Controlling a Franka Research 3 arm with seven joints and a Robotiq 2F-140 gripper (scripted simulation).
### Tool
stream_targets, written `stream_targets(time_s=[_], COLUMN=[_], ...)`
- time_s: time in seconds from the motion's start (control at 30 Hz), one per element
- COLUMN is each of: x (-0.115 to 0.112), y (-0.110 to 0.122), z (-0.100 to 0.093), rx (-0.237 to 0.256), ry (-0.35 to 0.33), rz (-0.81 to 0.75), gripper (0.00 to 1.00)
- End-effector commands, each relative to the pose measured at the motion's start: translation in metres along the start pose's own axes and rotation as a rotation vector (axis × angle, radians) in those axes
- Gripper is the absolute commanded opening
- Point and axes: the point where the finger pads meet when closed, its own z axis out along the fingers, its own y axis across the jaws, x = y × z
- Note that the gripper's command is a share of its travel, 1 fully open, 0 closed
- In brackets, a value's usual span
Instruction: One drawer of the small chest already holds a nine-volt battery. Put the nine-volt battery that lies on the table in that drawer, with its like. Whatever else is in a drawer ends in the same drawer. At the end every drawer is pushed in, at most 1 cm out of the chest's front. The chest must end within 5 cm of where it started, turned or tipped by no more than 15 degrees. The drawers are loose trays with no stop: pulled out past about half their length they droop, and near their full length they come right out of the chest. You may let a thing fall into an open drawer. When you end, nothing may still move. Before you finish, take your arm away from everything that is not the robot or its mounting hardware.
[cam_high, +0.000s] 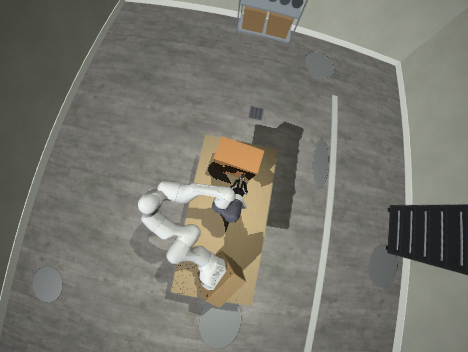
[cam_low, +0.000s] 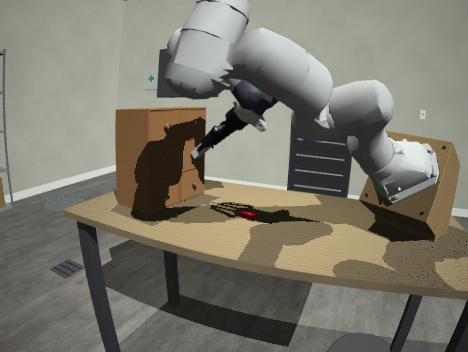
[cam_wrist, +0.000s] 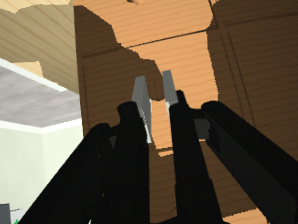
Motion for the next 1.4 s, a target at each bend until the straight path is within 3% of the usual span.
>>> stream_targets(time_s=[0.0, 1.37], x=[-0.0003, 0.0045], y=[-0.0008, -0.0008], z=[0.0003, -0.0055], rx=[0.003, 0.003], ry=[-0.001, -0.001], rz=[0.008, 0.008], gripper=[0.08, 0.08])
